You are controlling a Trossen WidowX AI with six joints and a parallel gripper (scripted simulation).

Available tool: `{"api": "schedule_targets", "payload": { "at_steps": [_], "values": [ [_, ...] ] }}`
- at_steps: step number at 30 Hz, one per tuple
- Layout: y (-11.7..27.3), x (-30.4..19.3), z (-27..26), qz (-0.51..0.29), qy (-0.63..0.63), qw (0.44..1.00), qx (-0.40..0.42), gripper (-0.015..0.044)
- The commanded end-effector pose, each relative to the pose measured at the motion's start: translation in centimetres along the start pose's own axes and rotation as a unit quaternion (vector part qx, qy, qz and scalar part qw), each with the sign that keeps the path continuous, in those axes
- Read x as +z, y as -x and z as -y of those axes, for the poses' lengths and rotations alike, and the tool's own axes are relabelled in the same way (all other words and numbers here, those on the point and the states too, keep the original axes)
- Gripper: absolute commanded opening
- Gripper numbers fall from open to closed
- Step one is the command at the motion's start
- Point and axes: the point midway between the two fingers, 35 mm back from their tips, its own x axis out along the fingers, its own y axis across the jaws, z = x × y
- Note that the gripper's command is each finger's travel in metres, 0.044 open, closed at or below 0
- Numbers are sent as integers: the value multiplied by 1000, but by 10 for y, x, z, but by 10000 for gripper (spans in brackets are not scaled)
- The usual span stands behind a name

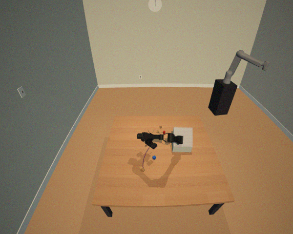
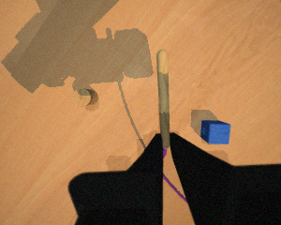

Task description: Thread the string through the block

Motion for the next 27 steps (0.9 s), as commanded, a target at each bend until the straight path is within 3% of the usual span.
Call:
{"api": "schedule_targets", "payload": {
  "at_steps": [1, 27],
  "values": [
    [6, -5, 1, 5, 1, 1000, 5, 0],
    [31, -20, 18, 40, 1, 999, 7, 0]
  ]
}}
